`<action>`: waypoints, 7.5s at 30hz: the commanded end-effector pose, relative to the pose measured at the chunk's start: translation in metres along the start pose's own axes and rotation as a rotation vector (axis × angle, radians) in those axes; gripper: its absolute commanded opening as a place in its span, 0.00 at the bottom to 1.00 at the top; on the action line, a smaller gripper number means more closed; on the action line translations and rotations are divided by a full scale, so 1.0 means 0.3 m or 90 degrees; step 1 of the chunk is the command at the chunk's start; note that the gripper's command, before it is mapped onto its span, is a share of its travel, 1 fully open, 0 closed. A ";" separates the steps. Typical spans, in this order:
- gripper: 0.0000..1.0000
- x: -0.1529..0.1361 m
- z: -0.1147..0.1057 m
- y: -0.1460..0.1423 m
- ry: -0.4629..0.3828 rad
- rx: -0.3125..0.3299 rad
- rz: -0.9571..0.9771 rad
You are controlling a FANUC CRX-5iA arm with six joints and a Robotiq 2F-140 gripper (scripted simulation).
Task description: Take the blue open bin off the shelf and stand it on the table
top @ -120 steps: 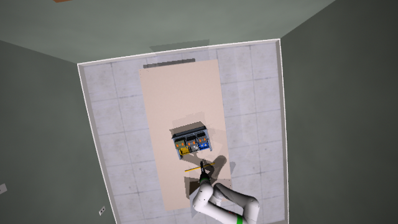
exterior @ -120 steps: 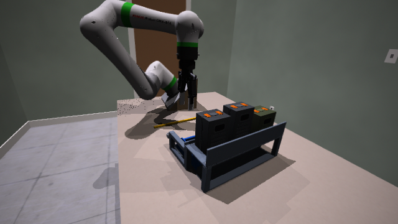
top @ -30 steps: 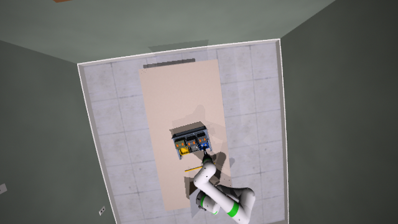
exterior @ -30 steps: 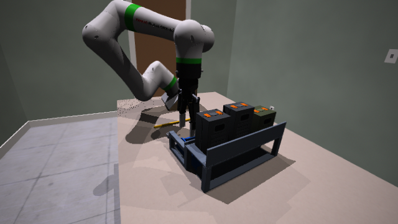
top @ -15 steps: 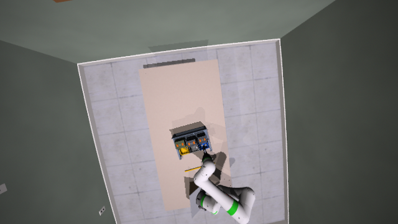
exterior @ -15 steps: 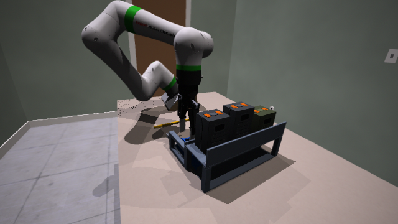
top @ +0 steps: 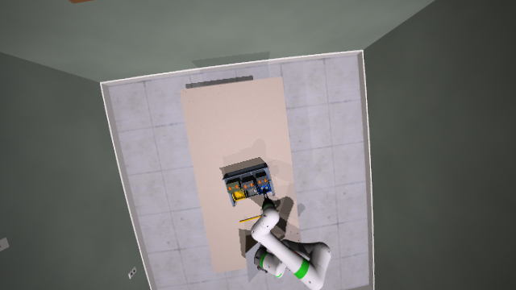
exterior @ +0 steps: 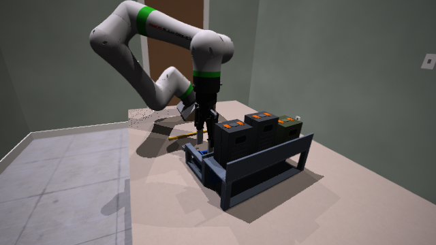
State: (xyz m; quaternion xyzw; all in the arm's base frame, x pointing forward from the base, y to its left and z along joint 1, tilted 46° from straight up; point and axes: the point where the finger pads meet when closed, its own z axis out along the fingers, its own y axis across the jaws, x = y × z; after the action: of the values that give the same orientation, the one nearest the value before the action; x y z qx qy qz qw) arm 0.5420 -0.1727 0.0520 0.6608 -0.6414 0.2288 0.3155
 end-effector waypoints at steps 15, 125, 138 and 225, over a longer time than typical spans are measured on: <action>0.57 0.000 -0.017 -0.001 0.000 0.000 0.000; 0.00 0.000 0.053 -0.001 0.000 0.000 0.000; 0.00 0.000 0.052 -0.001 0.000 0.000 0.000; 0.00 0.000 -0.014 0.099 0.000 0.000 0.000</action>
State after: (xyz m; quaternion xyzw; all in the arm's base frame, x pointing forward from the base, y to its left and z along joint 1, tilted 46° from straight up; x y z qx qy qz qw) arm 0.5294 -0.1698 0.0564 0.6608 -0.6415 0.2285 0.3157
